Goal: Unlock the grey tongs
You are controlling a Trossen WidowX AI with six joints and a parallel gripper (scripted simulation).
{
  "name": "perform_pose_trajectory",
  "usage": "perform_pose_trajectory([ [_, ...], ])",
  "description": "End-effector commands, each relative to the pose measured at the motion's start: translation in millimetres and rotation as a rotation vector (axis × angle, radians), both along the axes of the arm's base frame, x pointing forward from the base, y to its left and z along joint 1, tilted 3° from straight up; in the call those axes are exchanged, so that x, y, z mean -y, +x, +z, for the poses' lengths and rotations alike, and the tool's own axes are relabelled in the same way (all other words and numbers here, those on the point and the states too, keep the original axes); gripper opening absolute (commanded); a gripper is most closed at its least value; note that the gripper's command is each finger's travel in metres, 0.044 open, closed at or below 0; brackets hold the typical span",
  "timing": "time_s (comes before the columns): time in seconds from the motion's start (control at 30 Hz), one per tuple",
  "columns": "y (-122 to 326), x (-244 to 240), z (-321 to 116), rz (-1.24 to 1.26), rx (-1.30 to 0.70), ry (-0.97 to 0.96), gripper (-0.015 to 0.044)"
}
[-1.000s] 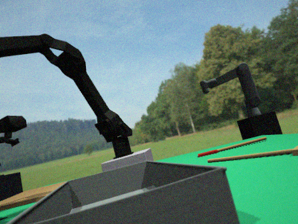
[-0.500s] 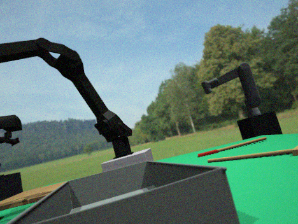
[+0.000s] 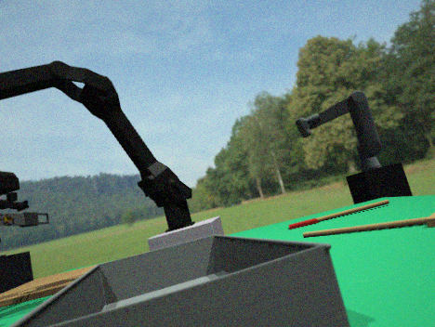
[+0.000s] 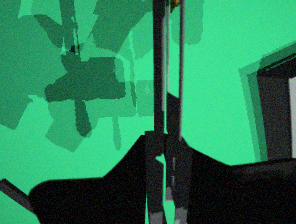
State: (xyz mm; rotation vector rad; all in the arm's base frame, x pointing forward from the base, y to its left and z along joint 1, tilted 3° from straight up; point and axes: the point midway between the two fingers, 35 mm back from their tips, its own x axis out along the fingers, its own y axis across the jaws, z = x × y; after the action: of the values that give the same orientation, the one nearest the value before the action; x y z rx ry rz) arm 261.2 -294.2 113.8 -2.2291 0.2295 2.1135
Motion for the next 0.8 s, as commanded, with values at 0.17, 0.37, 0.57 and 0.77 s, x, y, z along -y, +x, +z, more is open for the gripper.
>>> perform_pose_trajectory([
  [0.17, -17.2, 13.9, 0.7, -0.344, 0.024, 0.017, -0.0150],
  [0.37, -18.4, 14.9, 0.7, -0.348, 0.024, 0.018, -0.0150],
  [0.57, -40.8, 31.4, 0.3, -0.296, 0.019, 0.015, -0.0150],
  [0.77, -74.8, 52.5, -0.5, -0.224, 0.011, 0.010, -0.0150],
])
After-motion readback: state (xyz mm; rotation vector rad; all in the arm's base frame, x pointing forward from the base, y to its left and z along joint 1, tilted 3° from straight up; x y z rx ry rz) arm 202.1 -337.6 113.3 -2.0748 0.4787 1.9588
